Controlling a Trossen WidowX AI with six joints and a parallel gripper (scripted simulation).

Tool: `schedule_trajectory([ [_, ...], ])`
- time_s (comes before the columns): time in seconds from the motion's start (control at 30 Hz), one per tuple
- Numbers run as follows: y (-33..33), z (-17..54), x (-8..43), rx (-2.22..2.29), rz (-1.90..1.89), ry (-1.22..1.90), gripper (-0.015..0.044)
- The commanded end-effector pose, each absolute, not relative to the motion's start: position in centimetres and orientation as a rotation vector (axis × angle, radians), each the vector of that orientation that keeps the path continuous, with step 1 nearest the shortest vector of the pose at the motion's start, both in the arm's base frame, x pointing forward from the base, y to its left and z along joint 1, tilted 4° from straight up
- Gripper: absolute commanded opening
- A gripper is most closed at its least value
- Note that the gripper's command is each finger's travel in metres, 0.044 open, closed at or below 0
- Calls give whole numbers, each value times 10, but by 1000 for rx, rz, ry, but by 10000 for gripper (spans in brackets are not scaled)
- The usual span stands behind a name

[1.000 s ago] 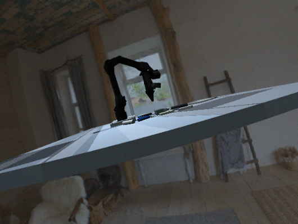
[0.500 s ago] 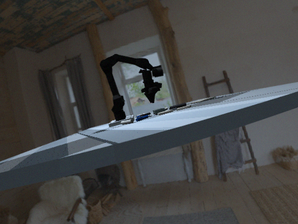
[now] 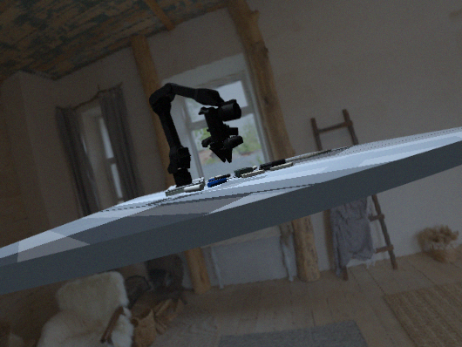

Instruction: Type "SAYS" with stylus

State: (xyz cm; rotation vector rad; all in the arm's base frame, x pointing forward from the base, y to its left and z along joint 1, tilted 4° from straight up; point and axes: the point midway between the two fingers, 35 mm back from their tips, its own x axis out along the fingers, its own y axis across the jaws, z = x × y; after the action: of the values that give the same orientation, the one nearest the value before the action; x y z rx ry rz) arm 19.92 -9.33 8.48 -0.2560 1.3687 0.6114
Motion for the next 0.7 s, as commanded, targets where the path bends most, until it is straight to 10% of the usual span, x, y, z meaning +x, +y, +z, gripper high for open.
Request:
schedule_trajectory([
  [0.0,-137,82,153,-483,727,1064,150],
  [0.67,-142,81,147,-523,728,1026,150],
])
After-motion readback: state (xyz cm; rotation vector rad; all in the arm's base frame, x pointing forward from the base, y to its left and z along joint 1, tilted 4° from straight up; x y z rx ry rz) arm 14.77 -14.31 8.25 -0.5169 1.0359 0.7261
